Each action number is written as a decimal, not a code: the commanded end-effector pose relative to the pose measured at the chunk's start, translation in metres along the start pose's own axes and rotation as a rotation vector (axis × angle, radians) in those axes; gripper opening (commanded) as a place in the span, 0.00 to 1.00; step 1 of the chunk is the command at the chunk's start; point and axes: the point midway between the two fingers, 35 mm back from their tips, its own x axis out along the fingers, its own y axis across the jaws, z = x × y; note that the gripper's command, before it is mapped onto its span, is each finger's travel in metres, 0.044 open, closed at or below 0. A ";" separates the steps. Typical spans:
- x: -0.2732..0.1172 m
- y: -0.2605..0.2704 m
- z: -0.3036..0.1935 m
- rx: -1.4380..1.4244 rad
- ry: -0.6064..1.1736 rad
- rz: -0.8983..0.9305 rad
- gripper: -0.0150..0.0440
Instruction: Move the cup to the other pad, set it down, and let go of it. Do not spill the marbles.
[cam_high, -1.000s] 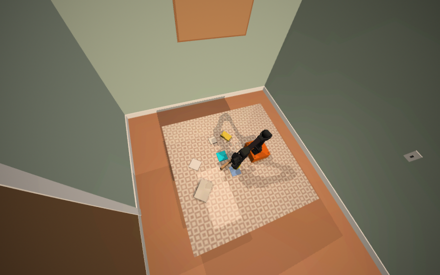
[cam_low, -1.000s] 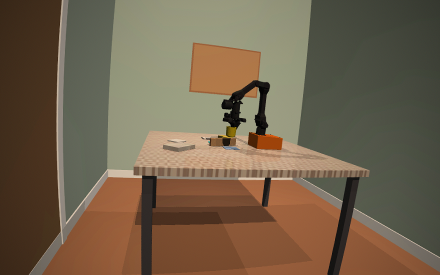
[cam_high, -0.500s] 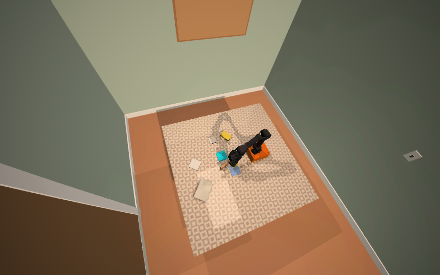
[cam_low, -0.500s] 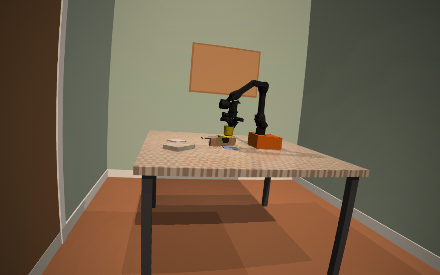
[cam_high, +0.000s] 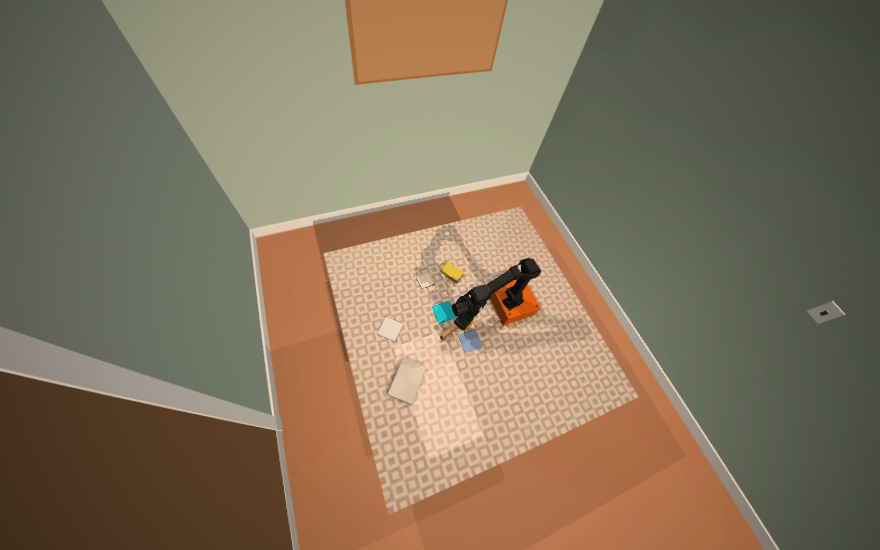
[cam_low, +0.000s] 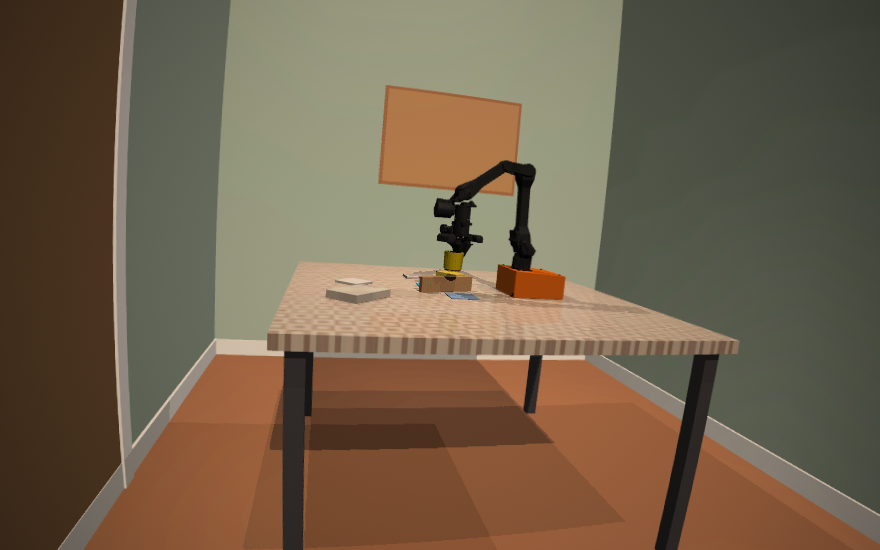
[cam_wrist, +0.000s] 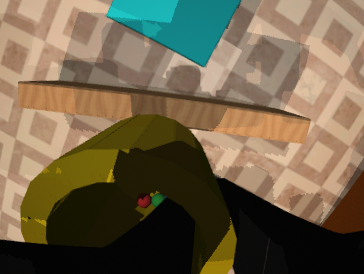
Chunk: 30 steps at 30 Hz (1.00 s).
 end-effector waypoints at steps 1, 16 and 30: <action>-0.001 -0.001 0.011 -0.001 -0.005 0.000 0.25; -0.002 -0.007 0.042 -0.001 -0.008 0.000 0.25; -0.004 -0.013 0.074 0.000 -0.010 -0.001 0.25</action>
